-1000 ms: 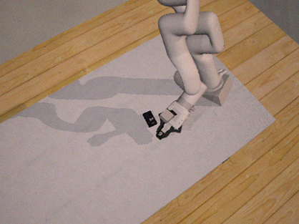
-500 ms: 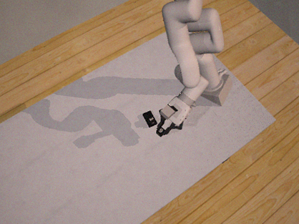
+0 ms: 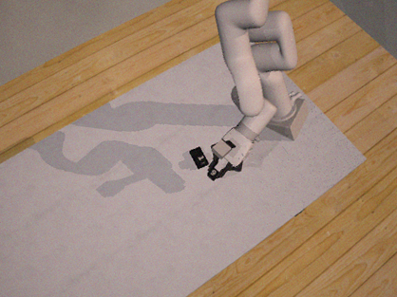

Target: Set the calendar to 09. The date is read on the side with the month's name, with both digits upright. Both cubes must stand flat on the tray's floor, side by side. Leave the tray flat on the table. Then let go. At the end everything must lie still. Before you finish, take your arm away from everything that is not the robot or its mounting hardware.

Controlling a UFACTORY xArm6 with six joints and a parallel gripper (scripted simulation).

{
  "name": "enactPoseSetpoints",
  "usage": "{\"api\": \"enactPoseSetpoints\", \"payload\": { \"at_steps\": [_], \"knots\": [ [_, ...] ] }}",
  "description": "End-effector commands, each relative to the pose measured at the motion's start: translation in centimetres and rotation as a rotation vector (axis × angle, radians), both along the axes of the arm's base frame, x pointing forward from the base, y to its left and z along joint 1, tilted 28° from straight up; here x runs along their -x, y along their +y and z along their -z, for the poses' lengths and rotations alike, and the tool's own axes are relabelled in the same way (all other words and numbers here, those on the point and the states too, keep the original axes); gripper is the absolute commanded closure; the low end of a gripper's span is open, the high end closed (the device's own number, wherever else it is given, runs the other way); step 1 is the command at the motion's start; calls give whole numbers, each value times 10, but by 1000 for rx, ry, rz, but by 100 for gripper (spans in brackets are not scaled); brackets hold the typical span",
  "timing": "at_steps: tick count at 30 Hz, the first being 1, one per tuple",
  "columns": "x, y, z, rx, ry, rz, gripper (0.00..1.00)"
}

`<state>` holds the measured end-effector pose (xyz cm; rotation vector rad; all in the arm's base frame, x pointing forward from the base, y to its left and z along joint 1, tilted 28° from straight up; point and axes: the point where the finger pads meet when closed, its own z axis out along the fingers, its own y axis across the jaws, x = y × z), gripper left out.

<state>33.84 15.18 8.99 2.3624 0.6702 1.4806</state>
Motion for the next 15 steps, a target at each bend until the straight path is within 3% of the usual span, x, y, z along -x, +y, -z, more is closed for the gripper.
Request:
{"api": "enactPoseSetpoints", "payload": {
  "at_steps": [1, 9, 15],
  "knots": [
    [-2, -3, 0, 35, 74, 55, 73],
    [-2, 3, -3, 47, 189, 97, 73],
    [-3, 6, -6, 47, 199, 100, 73]
  ]
}}
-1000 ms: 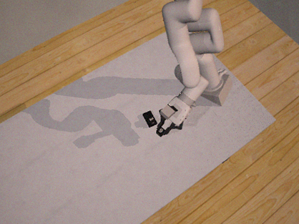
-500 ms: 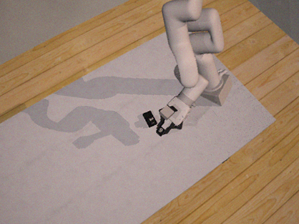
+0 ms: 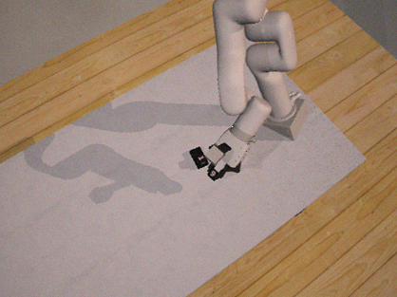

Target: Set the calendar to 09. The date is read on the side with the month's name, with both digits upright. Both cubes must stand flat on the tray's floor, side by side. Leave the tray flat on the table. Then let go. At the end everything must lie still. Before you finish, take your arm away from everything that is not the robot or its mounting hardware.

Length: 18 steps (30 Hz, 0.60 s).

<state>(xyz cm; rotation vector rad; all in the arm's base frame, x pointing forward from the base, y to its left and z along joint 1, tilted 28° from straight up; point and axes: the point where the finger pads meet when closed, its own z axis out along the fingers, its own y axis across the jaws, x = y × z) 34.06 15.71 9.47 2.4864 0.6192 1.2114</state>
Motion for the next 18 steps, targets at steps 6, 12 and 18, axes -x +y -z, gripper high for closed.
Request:
{"api": "enactPoseSetpoints", "payload": {
  "at_steps": [6, 12, 18],
  "knots": [
    [-2, -1, -1, 30, 50, 39, 73],
    [-3, -2, -2, 53, 110, 77, 73],
    [-3, 0, -2, 71, 206, 117, 73]
  ]
}}
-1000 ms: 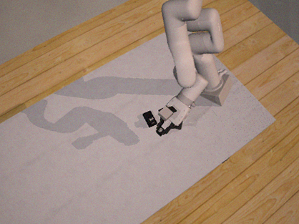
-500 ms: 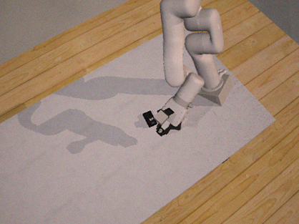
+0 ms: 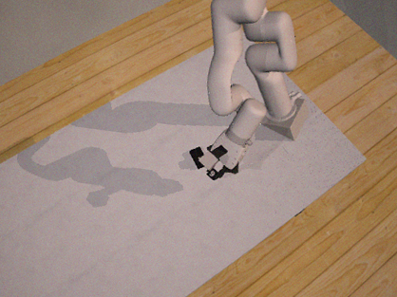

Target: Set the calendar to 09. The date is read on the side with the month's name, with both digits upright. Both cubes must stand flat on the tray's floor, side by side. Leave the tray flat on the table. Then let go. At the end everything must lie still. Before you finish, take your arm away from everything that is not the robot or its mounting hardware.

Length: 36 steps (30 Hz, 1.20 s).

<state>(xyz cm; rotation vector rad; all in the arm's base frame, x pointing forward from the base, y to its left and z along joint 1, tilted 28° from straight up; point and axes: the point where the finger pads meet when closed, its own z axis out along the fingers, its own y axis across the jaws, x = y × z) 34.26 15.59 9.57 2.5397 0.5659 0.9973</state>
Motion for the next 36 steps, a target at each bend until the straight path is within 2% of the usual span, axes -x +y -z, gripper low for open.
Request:
{"api": "enactPoseSetpoints", "payload": {
  "at_steps": [1, 14, 29, 36],
  "knots": [
    [-1, 2, -1, 22, 85, 39, 73],
    [-4, 4, -4, 30, 119, 57, 73],
    [-5, 6, -4, 85, 322, 162, 73],
    [-8, 7, -6, 90, 340, 173, 73]
  ]
}}
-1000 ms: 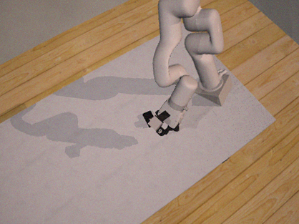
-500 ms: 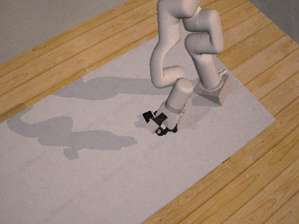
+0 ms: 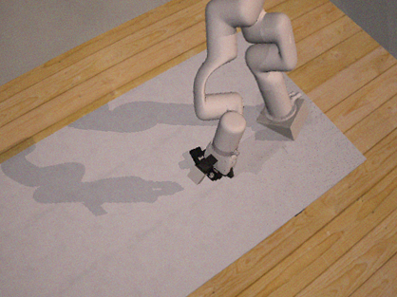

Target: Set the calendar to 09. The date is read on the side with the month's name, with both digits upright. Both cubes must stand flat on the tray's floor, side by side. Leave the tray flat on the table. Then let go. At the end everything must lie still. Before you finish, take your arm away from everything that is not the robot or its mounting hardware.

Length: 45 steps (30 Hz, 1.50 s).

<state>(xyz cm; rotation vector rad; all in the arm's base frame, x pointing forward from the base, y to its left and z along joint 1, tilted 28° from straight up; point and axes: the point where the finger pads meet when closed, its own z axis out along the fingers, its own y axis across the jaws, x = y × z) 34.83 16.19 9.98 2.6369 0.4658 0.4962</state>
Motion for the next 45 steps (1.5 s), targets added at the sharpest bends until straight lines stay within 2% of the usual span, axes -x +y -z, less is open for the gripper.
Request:
{"api": "enactPoseSetpoints", "payload": {
  "at_steps": [1, 3, 5, 11, 16, 20, 22, 28, 33, 37, 39, 45],
  "knots": [
    [-3, 0, -2, 12, 27, 19, 73],
    [-6, -1, -2, 29, 67, 46, 73],
    [-6, -1, -2, 29, 67, 46, 73],
    [-4, 2, -2, 63, 221, 117, 73],
    [-7, 3, -2, 65, 233, 123, 73],
    [-10, 1, -2, 91, 296, 164, 73],
    [-10, 1, -2, 91, 296, 164, 73],
    [-9, 3, -2, 127, 448, 236, 73],
    [-12, 4, -2, 129, 457, 241, 73],
    [-14, 3, -1, 152, 523, 281, 73],
    [-14, 3, -1, 152, 523, 281, 73],
    [-15, 5, -1, 190, 673, 355, 73]
  ]
}}
